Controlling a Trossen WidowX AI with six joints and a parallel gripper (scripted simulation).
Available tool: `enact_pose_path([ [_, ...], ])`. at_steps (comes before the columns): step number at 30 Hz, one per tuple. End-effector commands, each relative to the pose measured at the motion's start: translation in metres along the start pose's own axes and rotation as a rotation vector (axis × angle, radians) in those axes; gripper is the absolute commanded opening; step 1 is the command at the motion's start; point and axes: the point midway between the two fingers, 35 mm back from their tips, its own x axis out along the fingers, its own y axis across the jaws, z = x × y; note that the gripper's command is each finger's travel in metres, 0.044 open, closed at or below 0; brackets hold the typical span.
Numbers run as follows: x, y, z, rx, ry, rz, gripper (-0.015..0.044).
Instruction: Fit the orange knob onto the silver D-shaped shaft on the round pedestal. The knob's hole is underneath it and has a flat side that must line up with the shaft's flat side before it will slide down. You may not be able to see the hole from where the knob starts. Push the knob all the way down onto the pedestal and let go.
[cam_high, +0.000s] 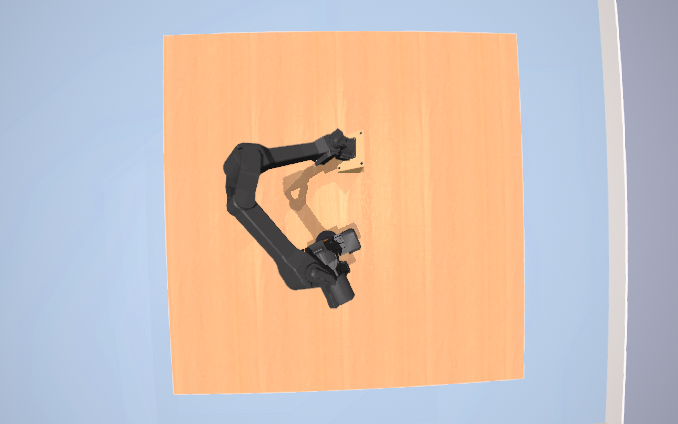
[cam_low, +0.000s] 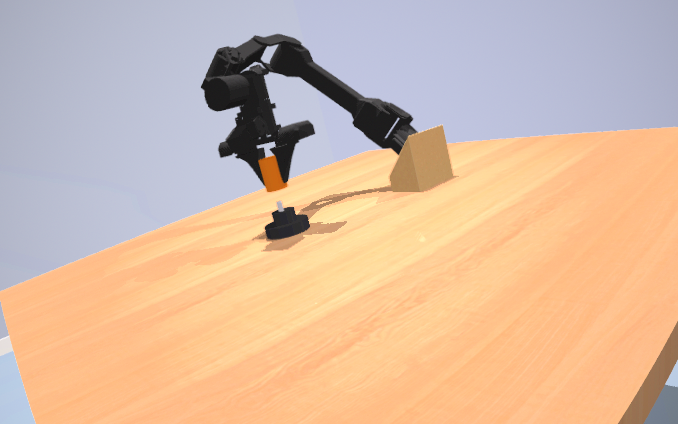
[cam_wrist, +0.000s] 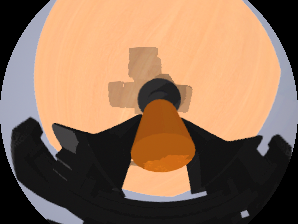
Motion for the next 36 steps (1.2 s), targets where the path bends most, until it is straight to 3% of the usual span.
enact_pose_path([
  [1, -0.001, 0.000, 0.000, -0.094, -0.006, -0.002, 0.0000],
  [16, 0.024, -0.002, 0.000, -0.098, -0.005, -0.002, 0.0000],
  [36, 0.024, -0.002, 0.002, -0.091, -0.006, -0.002, 0.0000],
])
